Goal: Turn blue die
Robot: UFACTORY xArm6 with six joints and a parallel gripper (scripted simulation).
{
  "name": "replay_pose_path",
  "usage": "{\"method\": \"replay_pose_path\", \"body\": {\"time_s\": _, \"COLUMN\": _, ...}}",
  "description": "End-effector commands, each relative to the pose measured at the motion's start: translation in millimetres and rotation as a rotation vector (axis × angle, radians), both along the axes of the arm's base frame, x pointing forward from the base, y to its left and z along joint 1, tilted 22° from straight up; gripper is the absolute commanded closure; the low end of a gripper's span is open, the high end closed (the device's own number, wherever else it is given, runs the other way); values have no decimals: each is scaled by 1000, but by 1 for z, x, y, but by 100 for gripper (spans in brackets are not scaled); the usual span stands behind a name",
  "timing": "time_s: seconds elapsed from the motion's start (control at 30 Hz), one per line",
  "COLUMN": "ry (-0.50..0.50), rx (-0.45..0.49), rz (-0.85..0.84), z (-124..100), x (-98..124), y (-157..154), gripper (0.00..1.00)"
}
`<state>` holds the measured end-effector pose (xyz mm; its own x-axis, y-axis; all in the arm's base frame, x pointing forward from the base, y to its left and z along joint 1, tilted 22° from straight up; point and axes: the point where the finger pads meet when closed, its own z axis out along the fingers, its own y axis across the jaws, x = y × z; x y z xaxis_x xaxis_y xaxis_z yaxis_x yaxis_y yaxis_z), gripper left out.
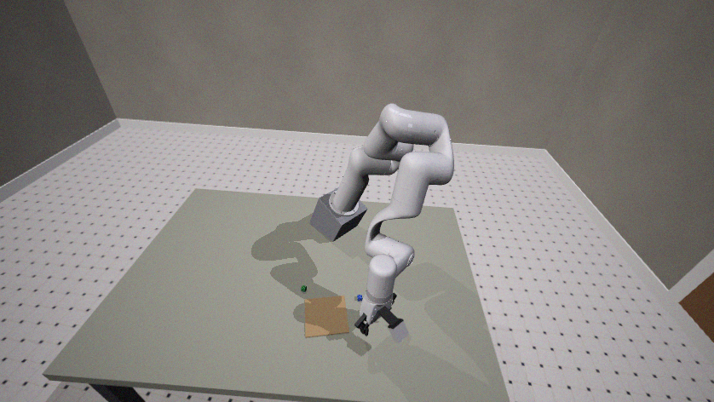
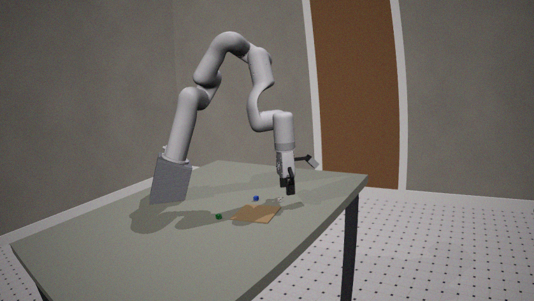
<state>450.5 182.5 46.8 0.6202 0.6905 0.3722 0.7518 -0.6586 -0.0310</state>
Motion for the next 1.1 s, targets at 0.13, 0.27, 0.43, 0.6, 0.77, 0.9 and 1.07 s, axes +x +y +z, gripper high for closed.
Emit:
{"method": "replay_pose_path", "body": {"time_s": 0.13, "ry": -3, "rx": 1, "rz": 0, "z": 1, "x": 1, "y": 0, "gripper": 0}}
{"method": "replay_pose_path", "body": {"time_s": 0.27, "ry": -3, "rx": 1, "rz": 0, "z": 1, "x": 1, "y": 0, "gripper": 0}}
{"method": "replay_pose_path", "body": {"time_s": 0.43, "ry": -3, "rx": 1, "rz": 0, "z": 1, "x": 1, "y": 0, "gripper": 0}}
{"method": "replay_pose_path", "body": {"time_s": 0.6, "ry": -3, "rx": 1, "rz": 0, "z": 4, "x": 0, "y": -1, "gripper": 0}}
{"method": "replay_pose_path", "body": {"time_s": 0.77, "ry": -3, "rx": 1, "rz": 0, "z": 15, "x": -2, "y": -4, "gripper": 0}}
{"method": "replay_pose_path", "body": {"time_s": 0.9, "ry": -3, "rx": 1, "rz": 0, "z": 41, "x": -9, "y": -13, "gripper": 0}}
{"method": "replay_pose_path", "body": {"time_s": 1.07, "ry": -3, "rx": 1, "rz": 0, "z": 82, "x": -19, "y": -26, "gripper": 0}}
